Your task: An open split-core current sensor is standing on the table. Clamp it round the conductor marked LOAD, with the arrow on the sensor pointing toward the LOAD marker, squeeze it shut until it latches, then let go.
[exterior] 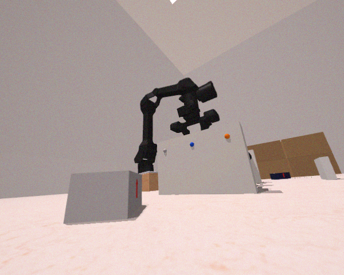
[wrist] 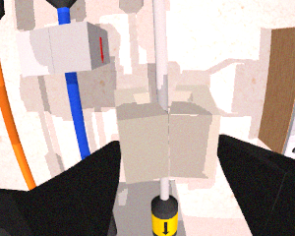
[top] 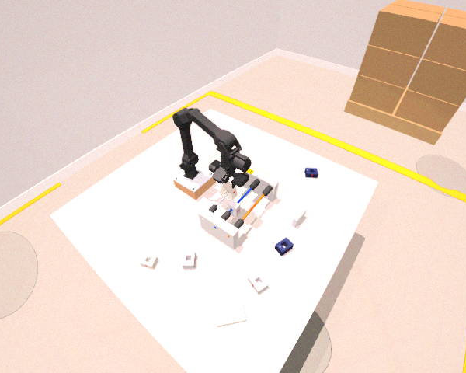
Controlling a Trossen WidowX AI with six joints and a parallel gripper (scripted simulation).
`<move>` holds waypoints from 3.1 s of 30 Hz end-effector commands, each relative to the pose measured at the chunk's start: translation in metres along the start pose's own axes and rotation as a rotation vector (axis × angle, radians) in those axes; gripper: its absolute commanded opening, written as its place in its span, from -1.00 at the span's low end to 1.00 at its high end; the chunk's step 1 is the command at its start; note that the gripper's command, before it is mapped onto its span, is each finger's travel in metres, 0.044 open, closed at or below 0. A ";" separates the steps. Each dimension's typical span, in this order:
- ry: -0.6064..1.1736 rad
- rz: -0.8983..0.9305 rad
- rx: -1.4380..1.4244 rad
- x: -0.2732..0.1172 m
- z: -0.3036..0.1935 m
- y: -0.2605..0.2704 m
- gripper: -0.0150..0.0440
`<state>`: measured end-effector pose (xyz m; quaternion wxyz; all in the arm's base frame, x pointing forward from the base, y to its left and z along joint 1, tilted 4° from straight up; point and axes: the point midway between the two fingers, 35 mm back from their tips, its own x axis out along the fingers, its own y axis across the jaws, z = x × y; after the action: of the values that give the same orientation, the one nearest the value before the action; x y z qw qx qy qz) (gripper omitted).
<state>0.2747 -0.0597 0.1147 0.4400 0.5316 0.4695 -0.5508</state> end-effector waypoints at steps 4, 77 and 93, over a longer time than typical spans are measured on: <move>0.004 -0.001 0.004 0.013 -0.001 0.000 -0.49; 0.000 0.000 0.000 0.026 0.000 -0.001 0.93; 0.003 -0.001 0.004 0.066 0.005 -0.002 1.00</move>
<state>0.2714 -0.0625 0.0616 0.4402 0.5349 0.4657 -0.5507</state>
